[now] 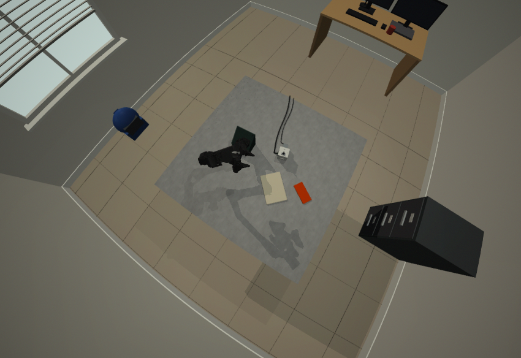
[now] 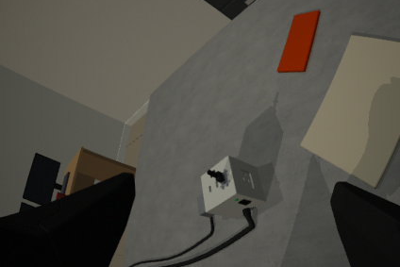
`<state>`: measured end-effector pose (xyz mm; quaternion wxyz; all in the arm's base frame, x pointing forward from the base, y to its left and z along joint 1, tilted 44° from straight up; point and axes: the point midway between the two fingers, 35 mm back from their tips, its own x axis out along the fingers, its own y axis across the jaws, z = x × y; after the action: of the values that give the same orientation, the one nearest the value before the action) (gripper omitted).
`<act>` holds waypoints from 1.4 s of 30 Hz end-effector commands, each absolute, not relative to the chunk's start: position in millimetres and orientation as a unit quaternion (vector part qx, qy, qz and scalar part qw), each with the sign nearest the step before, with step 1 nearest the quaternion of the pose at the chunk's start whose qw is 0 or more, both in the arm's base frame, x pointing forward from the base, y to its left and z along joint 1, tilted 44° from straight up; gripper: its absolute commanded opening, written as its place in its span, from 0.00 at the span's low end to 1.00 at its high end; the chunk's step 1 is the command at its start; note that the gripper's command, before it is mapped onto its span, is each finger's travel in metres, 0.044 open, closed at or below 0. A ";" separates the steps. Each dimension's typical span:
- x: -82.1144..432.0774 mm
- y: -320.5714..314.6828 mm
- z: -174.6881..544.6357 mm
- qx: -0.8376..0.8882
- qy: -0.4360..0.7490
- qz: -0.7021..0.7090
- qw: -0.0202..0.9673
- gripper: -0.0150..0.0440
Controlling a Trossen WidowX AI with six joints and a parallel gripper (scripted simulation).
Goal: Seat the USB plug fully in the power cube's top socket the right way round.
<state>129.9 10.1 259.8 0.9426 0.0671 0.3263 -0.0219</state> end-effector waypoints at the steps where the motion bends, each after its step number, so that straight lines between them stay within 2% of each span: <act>1: 130.5 10.5 259.7 0.064 0.327 -0.022 0.943 0.98; 2: 132.2 11.7 259.6 0.056 0.330 -0.022 0.942 1.00; 11: 177.8 45.9 238.7 -0.097 0.415 -0.013 0.904 1.00; 19: 225.8 70.8 200.5 -0.323 0.510 0.047 0.796 1.00; 31: 283.4 91.7 105.3 -0.586 0.601 0.199 0.505 1.00; 39: 299.0 89.7 20.4 -0.671 0.614 0.331 0.253 1.00; 42: 299.3 87.6 3.9 -0.676 0.611 0.356 0.205 1.00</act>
<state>297.0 90.1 26.6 0.2766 -0.6640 0.6175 0.3184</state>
